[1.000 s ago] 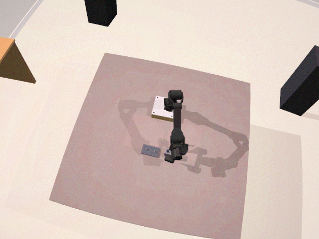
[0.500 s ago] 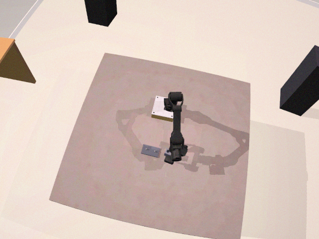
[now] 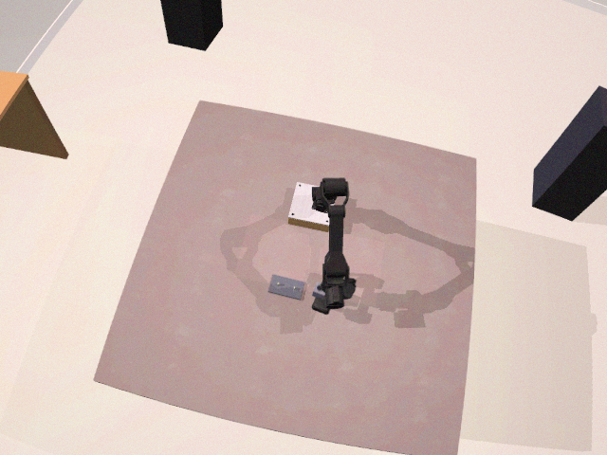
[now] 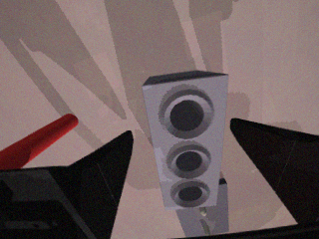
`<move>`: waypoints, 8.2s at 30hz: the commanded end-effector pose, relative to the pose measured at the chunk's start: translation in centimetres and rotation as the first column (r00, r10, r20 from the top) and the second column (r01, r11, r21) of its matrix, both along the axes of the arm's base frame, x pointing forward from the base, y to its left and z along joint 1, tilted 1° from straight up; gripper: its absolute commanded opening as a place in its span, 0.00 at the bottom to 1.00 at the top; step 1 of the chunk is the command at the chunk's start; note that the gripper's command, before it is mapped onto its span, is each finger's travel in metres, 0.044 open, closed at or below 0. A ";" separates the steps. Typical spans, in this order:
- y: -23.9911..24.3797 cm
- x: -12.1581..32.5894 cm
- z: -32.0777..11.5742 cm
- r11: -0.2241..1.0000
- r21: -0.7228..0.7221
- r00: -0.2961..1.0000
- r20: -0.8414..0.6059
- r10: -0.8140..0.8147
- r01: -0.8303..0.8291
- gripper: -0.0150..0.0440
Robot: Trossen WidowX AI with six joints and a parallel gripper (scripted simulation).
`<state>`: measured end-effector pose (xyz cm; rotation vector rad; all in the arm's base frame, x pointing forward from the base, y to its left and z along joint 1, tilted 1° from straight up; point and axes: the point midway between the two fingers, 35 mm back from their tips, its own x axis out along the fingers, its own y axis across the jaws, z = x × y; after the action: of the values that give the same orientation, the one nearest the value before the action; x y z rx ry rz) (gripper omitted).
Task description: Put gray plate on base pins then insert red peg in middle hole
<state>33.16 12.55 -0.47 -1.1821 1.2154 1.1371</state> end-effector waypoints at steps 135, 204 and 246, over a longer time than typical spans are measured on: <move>-14.7 1.5 5.4 0.990 -0.020 0.990 -0.004 0.141 -0.141 0.25; -14.8 1.8 1.8 0.991 -0.019 0.991 0.001 0.135 -0.135 1.00; -1.5 -5.4 13.4 -0.015 0.033 -0.015 -0.025 -1.000 0.999 1.00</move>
<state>31.39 6.98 13.41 -0.4391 1.4940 0.4095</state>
